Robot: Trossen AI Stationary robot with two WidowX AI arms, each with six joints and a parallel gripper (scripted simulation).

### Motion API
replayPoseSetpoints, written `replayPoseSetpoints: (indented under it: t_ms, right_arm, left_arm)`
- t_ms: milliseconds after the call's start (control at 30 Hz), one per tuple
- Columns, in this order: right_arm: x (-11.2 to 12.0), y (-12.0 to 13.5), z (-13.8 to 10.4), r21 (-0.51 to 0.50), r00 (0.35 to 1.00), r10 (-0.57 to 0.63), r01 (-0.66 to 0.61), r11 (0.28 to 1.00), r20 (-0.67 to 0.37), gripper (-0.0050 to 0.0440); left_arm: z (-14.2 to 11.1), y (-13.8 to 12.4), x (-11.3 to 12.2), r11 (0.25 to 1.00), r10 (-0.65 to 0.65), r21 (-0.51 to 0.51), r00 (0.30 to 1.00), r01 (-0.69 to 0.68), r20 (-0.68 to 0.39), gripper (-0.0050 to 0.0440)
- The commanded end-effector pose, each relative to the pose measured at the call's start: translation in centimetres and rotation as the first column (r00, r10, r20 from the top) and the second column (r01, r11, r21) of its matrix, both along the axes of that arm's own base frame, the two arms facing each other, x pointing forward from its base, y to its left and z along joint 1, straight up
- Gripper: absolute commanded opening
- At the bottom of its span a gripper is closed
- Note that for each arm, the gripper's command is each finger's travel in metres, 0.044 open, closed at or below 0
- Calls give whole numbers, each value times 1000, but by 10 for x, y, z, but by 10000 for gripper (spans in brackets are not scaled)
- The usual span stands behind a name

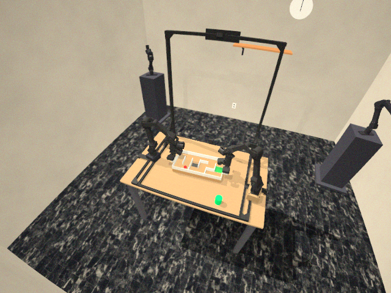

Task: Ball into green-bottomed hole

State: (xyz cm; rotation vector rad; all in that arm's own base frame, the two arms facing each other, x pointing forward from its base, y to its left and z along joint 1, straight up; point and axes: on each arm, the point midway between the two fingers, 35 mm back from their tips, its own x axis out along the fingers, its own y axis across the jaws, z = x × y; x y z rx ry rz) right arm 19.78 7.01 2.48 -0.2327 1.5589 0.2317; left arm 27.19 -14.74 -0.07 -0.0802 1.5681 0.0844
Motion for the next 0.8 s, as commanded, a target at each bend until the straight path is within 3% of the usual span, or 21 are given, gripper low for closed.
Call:
replayPoseSetpoints:
  t_ms: [0, 333, 767]
  right_arm:
    - [0, 0, 11, 1, 1000, -2, 2, 1000, 1, 20]
    - [0, 0, 28, 1, 1000, -2, 2, 1000, 1, 20]
    - [-1, 2, 30, -45, 1000, -1, 2, 999, 16, 20]
  left_arm:
    - [12, 0, -1, 1000, 1, -3, 1000, -1, -1, 20]
    - [32, 0, -1, 1000, 1, -3, 1000, -1, -1, 20]
    - [32, -2, 0, 999, 1, 45, 1000, -1, -8, 20]
